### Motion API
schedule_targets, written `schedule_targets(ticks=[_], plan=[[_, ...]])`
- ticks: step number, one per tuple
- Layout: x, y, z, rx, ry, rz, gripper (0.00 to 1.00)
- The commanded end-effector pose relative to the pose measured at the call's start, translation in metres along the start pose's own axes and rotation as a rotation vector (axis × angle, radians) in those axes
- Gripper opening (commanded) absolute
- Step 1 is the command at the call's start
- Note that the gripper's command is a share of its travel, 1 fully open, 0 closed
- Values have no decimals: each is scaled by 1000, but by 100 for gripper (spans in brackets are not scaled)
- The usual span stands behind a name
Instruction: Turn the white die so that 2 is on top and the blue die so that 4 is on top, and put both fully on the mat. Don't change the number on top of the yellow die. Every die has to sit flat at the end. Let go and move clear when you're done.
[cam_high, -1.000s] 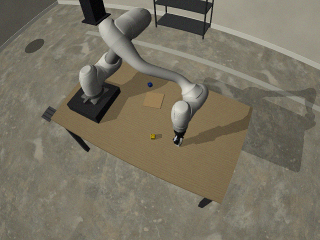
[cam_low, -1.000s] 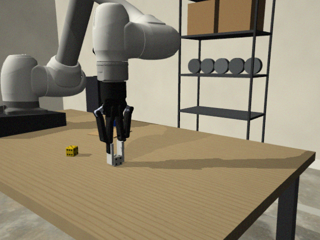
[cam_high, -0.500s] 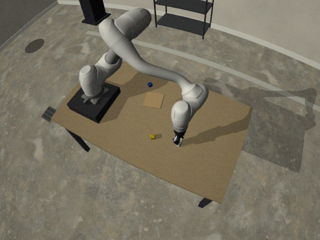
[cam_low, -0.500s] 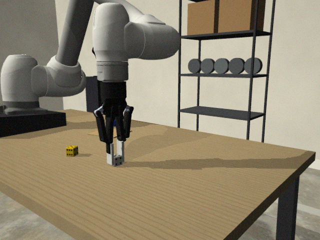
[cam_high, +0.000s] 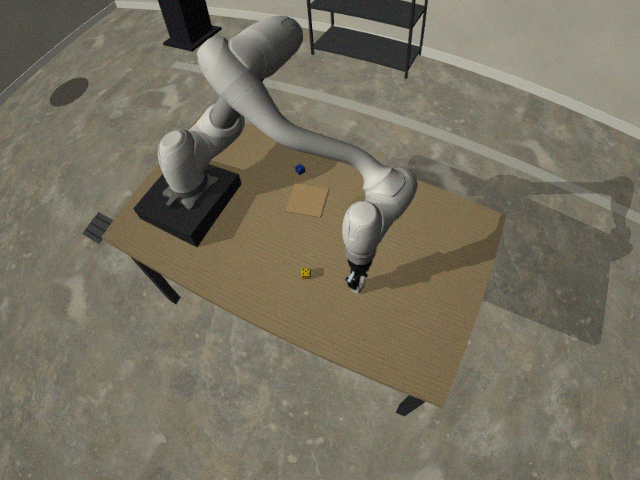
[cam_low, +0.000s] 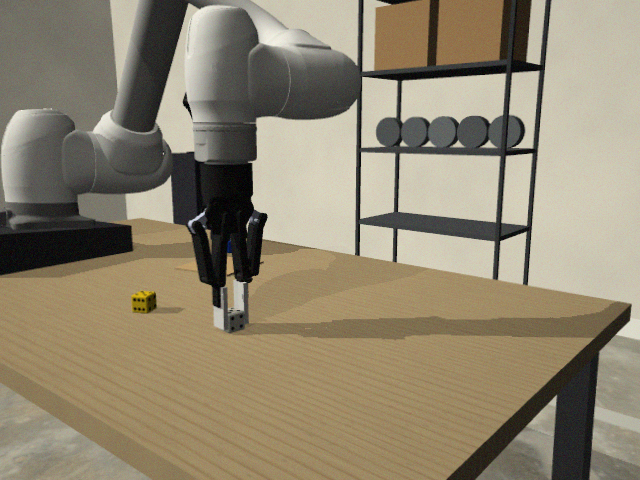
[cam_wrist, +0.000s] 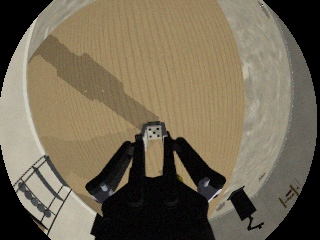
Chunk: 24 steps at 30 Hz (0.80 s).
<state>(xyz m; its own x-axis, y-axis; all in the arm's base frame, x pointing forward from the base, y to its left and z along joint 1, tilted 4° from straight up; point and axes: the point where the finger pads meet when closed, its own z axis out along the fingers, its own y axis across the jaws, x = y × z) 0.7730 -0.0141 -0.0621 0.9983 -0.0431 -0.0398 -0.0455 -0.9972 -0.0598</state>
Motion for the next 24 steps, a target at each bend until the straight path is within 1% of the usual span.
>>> schedule_targets(ticks=[1,4,8,10,13,20,24], plan=[[-2,-3,4,3,-3,0,24],[-2,-3,2,3,-3,0,24],[-2,-3,-10,3,-3,0,24],[-2,-3,-10,3,-3,0,24],[-1,-3,-29,3,-3,0,24],[-1,-3,-80,3,-3,0,24],[-1,-3,-95,3,-3,0,24]])
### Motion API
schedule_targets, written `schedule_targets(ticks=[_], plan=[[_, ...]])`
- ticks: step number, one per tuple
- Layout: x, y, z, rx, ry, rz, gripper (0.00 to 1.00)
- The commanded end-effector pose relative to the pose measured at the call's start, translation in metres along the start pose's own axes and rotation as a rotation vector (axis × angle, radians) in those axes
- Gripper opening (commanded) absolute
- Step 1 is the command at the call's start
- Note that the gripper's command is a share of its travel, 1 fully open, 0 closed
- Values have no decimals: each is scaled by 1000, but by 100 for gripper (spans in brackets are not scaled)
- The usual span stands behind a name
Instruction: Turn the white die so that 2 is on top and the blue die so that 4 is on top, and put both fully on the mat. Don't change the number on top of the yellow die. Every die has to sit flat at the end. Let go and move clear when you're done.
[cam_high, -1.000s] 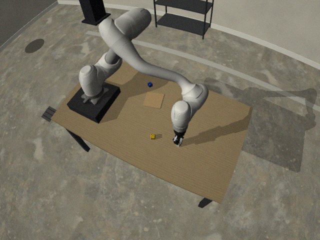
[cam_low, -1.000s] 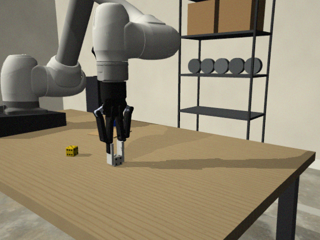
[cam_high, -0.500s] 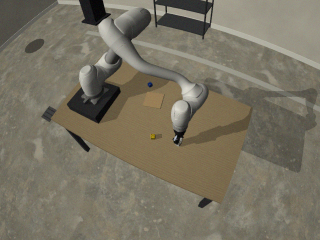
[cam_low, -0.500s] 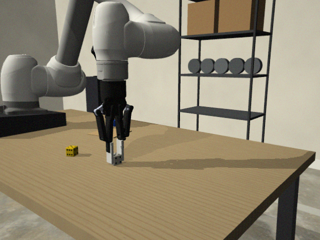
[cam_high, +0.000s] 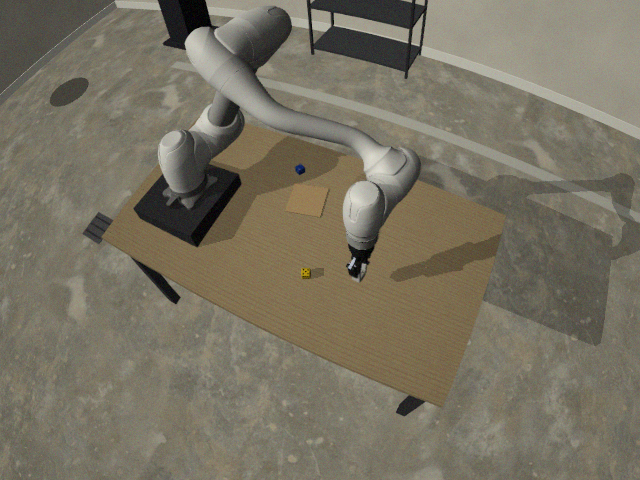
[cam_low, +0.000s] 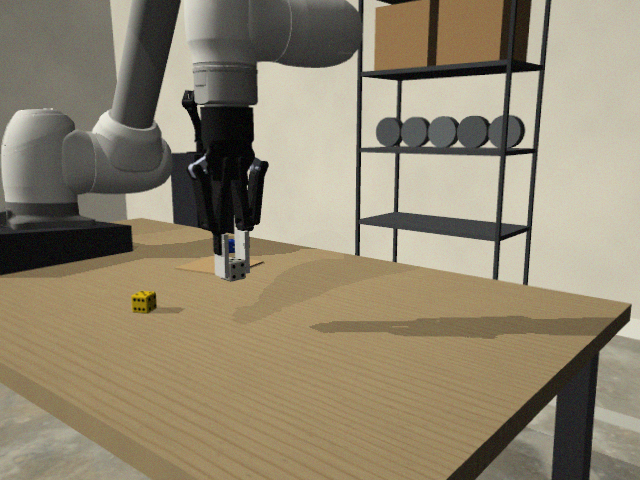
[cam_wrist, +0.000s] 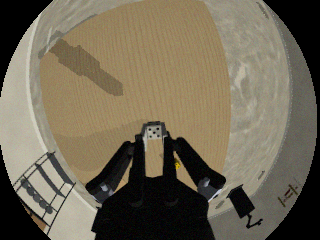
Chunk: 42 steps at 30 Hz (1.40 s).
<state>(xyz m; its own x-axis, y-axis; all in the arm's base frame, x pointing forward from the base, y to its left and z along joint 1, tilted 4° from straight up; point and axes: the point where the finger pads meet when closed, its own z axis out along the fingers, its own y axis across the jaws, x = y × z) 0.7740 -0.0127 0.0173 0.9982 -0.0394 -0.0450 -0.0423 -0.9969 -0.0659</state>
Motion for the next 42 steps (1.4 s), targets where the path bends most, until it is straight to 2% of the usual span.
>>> schedule_targets(ticks=[1,13,20,35,38,40,42], plan=[[1,3,-17,-3,2,4,24],[1,3,-17,-3,2,6,24],[1,3,-17,-3,2,76,24],[4,3,-13,-2,3,691,24],[4,3,-13,-2,3,695,24],[5,3,-13,-2,3,837,24],[5,3,-12,-2,3,886,24]])
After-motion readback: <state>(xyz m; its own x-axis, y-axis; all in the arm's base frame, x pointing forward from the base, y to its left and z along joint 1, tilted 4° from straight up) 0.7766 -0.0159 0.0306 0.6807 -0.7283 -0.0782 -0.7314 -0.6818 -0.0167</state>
